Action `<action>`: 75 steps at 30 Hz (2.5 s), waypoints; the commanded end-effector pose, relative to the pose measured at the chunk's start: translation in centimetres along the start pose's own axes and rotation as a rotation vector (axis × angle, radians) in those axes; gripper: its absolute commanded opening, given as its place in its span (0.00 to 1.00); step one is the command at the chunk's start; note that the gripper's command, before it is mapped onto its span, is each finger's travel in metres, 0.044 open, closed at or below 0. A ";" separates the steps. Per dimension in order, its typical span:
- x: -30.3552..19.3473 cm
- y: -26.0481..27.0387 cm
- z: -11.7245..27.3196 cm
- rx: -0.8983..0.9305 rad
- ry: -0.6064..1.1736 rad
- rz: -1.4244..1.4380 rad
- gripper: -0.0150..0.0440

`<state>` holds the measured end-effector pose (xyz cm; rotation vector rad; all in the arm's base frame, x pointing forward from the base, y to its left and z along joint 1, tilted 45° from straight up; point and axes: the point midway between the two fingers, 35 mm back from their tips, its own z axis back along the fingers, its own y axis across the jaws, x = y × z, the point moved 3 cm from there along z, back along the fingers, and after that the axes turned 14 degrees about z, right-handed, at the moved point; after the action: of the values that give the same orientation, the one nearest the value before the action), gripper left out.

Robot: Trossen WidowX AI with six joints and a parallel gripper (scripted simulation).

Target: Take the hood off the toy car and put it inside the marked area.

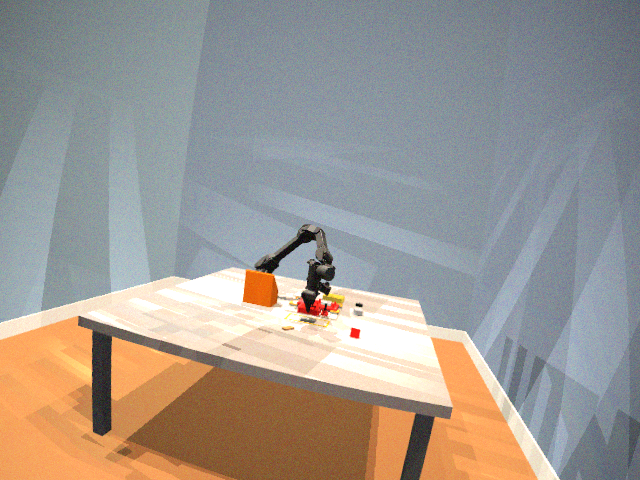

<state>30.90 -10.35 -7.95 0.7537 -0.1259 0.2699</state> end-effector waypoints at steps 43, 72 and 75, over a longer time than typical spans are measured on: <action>-0.2 0.3 -2.8 0.007 -0.004 -0.009 0.25; -0.2 0.2 -3.7 0.004 0.000 -0.002 0.52; -0.2 0.2 -3.7 0.004 0.000 -0.002 0.65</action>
<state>30.69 -7.63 -10.54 0.7587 -0.1239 0.2682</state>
